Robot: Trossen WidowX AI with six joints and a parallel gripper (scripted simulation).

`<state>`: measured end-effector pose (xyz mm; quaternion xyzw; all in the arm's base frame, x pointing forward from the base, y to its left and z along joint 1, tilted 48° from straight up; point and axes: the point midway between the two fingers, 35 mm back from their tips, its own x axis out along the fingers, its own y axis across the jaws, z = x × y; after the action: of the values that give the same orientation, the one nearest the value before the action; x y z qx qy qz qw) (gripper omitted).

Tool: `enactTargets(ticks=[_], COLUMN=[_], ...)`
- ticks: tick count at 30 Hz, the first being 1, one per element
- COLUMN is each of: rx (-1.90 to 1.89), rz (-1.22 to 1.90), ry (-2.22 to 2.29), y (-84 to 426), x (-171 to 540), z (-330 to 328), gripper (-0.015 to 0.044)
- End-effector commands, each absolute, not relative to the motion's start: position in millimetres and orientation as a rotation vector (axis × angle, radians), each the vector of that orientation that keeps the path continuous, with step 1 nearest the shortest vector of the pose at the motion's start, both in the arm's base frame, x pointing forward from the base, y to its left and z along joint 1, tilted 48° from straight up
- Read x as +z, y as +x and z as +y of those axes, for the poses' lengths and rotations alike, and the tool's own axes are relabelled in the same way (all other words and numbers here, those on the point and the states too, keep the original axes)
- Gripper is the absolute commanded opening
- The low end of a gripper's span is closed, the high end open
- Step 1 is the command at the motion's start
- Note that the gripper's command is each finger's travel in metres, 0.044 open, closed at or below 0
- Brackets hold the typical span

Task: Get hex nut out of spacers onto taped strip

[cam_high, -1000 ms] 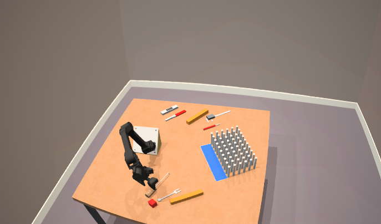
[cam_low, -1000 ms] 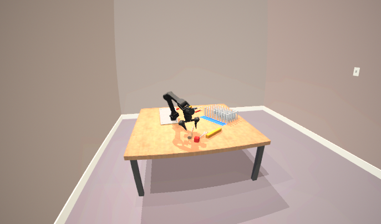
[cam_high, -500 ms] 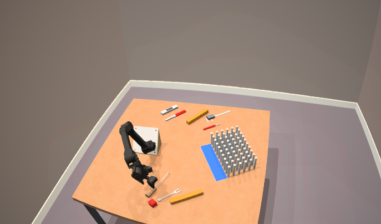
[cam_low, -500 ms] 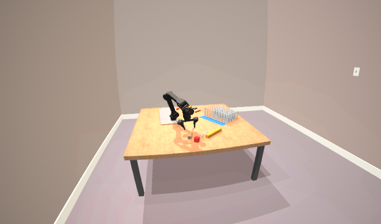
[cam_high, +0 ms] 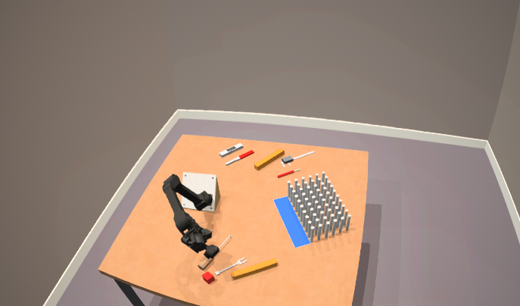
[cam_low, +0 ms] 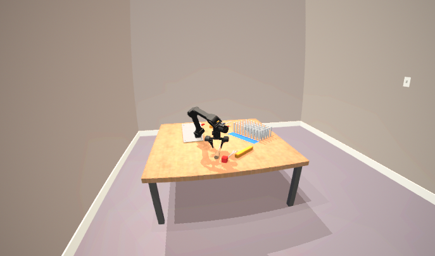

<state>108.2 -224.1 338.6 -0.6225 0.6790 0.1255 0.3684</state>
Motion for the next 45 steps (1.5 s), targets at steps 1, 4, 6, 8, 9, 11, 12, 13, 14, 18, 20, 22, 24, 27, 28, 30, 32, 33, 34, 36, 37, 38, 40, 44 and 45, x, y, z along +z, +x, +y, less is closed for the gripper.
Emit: enactTargets(ticks=[1,4,6,8,9,11,12,13,14,18,20,22,24,27,28,30,32,33,34,36,37,38,40,44,45], rx=[0.32,0.32,0.32,0.32,0.32,0.32,0.32,0.32,0.32,0.32,0.32,0.32,0.32,0.32,0.32,0.32,0.32,0.32,0.32,0.32,0.32,0.32,0.32,0.319,0.319], rz=[1.75,1.75,1.75,1.75,1.75,1.75,1.75,1.75,1.75,1.75,1.75,1.751,1.751,1.751,1.751,1.751,1.751,1.751,1.751,1.752,1.752,1.752,1.752,1.753,1.753], ry=[-1.593,-1.593,-1.593,-1.593,-1.593,-1.593,-1.593,-1.593,-1.593,-1.592,-1.592,-1.592,-1.592,-1.593,-1.593,-1.593,-1.593,-1.593,-1.593,-1.593,-1.594,-1.594,-1.594,-1.595,-1.595], y=[107.6,107.6,107.7,108.1,108.5,109.1,109.4,109.6,109.9,110.8,111.2,111.6,111.9,112.2,112.3,112.4,112.4,112.5,112.5,112.4,112.4,112.4,112.2,111.8,111.7], x=[338.9,338.9,338.7,337.4,336.4,334.4,333.4,332.4,331.4,327.3,325.2,323.1,321.0,317.8,316.7,314.5,312.3,311.2,310.1,307.9,306.8,305.7,303.5,299.0,297.9], z=[-224.4,-224.4,-224.6,-226.2,-227.5,-229.9,-231.2,-232.4,-233.6,-238.5,-241.0,-243.4,-245.9,-249.5,-250.7,-253.1,-255.5,-256.7,-257.9,-260.3,-261.5,-262.7,-265.0,-269.7,-270.8], gripper=[0.028,0.028,0.028,0.028,0.028,0.028,0.028,0.028,0.028,0.028,0.028,0.028,0.028,0.028,0.028,0.028,0.028,0.028,0.028,0.028,0.028,0.028,0.028,0.028,0.028])
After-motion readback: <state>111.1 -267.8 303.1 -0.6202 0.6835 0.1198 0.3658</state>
